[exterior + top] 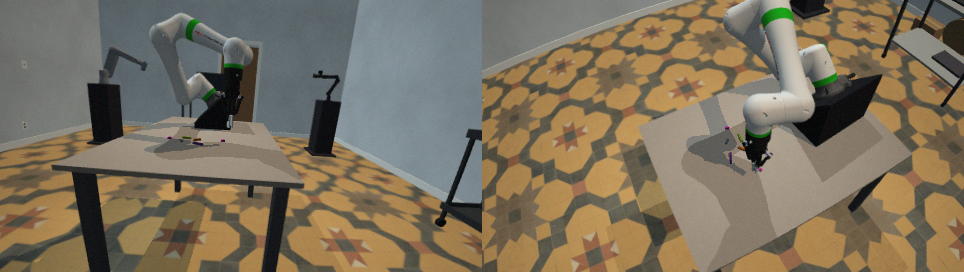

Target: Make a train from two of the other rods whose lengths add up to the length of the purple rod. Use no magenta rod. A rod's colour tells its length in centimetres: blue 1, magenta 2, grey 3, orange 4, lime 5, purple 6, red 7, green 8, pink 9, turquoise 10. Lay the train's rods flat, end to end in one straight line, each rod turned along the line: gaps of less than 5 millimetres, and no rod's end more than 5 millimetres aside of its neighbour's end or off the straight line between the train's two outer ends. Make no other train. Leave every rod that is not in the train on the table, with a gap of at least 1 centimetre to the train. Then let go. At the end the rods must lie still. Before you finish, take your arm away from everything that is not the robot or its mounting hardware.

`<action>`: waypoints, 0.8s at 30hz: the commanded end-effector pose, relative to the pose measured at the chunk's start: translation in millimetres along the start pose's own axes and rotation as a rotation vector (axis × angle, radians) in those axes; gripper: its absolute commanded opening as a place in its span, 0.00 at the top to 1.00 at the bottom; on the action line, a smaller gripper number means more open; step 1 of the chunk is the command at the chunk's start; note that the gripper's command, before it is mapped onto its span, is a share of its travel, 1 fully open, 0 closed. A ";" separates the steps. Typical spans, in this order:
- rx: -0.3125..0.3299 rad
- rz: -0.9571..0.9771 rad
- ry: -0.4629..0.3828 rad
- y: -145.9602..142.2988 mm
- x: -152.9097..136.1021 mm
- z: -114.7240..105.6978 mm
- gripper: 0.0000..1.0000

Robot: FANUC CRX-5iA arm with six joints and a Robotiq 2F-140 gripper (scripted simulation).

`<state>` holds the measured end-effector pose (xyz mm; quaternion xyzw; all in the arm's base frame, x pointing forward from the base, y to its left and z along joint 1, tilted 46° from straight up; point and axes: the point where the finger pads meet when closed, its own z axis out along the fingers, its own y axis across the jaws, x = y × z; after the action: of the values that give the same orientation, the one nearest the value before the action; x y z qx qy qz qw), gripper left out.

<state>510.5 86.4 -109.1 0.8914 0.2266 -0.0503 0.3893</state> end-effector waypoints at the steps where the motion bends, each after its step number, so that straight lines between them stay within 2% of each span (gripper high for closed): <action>1: 0.000 0.000 0.001 -0.1 0.3 10.8 0.97; 11: 0.000 0.000 0.001 0.0 0.8 54.5 0.97; 24: 0.000 0.000 0.001 0.1 1.0 78.6 0.97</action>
<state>517.6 32.6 -161.2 0.8914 0.2266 -0.0505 0.3892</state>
